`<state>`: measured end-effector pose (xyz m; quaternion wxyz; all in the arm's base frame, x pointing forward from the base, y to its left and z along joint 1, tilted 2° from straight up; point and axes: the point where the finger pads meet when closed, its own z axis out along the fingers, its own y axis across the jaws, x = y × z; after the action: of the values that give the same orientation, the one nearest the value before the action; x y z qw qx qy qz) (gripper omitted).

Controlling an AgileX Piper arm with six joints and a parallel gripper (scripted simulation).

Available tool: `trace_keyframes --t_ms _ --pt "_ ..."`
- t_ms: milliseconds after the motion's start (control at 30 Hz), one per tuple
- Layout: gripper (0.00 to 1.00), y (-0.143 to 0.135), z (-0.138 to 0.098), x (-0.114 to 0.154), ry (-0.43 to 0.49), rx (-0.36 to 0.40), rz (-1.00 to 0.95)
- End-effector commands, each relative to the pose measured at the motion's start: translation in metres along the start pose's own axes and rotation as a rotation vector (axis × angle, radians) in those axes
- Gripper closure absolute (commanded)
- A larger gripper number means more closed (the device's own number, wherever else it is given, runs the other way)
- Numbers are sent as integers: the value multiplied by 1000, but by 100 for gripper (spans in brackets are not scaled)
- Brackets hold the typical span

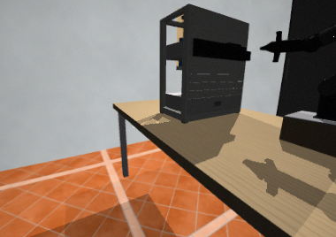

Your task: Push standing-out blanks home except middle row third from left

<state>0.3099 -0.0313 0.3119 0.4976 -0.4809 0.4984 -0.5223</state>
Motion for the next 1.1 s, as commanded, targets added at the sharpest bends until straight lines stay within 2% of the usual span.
trace_keyframes --t_ms 0,1067 --pt "100 -1 2 -1 3 1 0" --pt "100 -18 44 -43 3 0 0"
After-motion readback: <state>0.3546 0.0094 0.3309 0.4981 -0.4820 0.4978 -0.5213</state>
